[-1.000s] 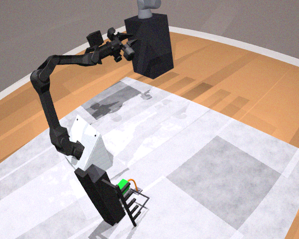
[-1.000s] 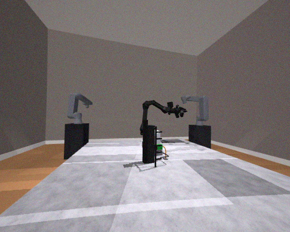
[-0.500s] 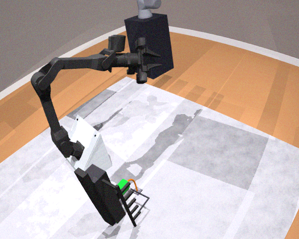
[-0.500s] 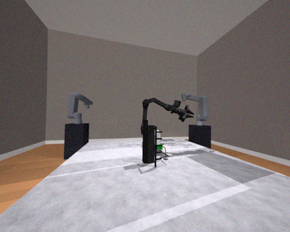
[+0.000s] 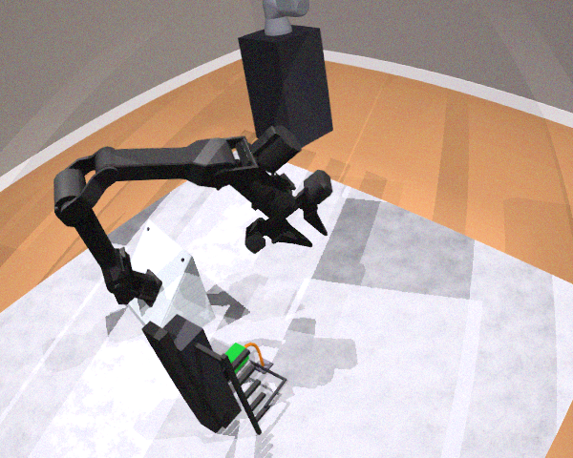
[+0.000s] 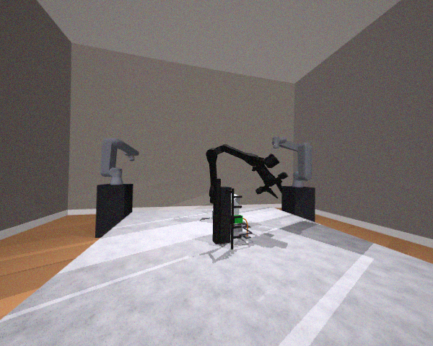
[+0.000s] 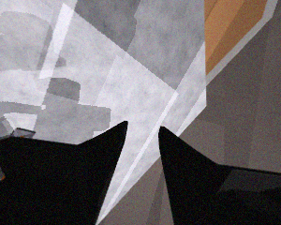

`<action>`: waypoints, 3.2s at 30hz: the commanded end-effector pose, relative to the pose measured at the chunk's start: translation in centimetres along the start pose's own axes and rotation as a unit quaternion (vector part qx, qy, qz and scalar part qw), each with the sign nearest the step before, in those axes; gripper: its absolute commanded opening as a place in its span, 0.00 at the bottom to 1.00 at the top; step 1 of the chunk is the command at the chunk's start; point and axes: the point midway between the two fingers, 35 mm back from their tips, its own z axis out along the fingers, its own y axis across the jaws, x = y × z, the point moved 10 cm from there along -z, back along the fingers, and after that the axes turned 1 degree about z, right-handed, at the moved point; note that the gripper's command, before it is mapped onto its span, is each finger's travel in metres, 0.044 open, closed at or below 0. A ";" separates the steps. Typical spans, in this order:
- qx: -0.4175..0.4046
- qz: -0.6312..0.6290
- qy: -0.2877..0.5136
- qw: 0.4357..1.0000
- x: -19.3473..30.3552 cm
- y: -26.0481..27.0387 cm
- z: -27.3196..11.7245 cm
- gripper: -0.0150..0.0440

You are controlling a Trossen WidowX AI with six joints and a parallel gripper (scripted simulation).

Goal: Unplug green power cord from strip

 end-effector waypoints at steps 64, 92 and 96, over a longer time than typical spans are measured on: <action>-0.301 0.300 0.080 0.902 17.1 11.7 1.9 0.48; -0.300 0.299 0.079 0.903 15.3 10.4 2.7 0.25; -0.299 0.299 0.078 0.903 14.7 10.1 2.8 0.25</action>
